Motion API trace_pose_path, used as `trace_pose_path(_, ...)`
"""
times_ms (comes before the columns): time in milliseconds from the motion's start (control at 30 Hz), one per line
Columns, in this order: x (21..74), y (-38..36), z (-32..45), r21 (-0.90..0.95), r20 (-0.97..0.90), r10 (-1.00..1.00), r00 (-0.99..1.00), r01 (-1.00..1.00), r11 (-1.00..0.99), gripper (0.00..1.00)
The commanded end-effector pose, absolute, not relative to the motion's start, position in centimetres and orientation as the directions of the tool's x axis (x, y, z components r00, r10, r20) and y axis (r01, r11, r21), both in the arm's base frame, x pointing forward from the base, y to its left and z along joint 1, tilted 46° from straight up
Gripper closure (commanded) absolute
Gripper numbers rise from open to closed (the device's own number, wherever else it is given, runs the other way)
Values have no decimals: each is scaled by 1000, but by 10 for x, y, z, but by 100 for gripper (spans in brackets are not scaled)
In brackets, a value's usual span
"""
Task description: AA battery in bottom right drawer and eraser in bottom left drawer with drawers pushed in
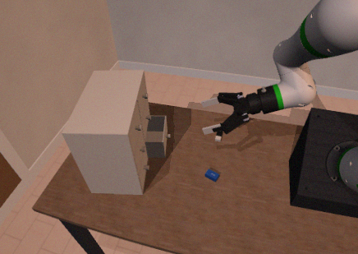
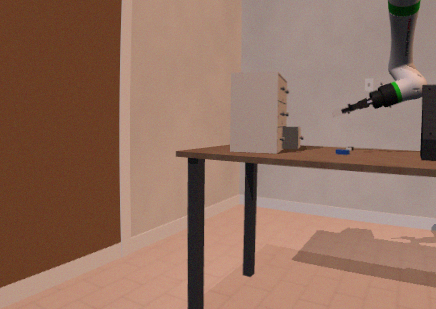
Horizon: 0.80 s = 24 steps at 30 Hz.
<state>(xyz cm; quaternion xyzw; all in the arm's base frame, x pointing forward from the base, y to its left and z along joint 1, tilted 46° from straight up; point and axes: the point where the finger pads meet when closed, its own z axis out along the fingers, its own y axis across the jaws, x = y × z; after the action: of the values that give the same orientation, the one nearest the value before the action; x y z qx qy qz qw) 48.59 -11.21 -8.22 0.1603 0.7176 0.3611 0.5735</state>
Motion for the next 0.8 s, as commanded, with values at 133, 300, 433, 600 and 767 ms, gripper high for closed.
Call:
trace_pose_path(133, 486, -112, -83, 702, -708, 646, -284, -184, 688, 0)
trace_pose_path(300, 486, -112, -83, 702, -708, 646, -284, -184, 688, 100)
trace_pose_path(433, 486, -112, -83, 702, -708, 646, -284, -184, 688, 100)
trace_pose_path(600, 486, -112, -83, 702, -708, 646, -284, -184, 688, 100)
trace_pose_path(767, 486, -112, -83, 702, -708, 646, -284, -184, 688, 100)
